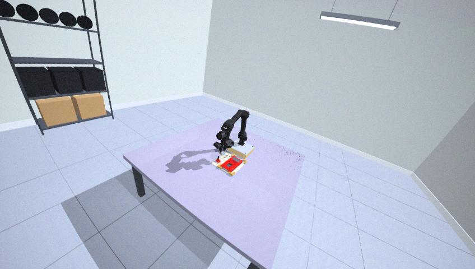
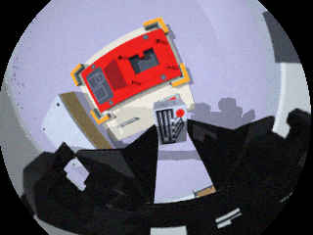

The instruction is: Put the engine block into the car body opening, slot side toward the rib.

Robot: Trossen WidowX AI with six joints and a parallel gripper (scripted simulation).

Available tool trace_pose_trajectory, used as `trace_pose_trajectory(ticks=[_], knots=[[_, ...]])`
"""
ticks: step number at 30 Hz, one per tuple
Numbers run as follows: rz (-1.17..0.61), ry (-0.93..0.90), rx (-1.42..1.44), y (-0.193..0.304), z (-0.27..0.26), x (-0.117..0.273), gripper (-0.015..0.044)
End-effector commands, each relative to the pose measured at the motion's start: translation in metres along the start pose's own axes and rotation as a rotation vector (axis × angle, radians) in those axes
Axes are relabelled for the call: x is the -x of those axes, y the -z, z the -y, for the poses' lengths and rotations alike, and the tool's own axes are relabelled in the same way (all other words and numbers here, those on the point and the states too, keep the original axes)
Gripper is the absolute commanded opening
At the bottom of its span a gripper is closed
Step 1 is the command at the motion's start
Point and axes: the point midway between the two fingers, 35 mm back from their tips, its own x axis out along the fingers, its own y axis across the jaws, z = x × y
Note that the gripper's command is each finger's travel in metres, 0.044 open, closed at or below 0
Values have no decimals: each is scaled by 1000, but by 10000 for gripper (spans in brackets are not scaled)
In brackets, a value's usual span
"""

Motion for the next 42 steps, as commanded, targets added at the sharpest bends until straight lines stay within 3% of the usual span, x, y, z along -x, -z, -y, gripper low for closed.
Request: trace_pose_trajectory(ticks=[1, 42], knots=[[7, -17, -139, -12, 0, -7, 0], [-12, -78, -1314, -99, -19, -37, 0]])
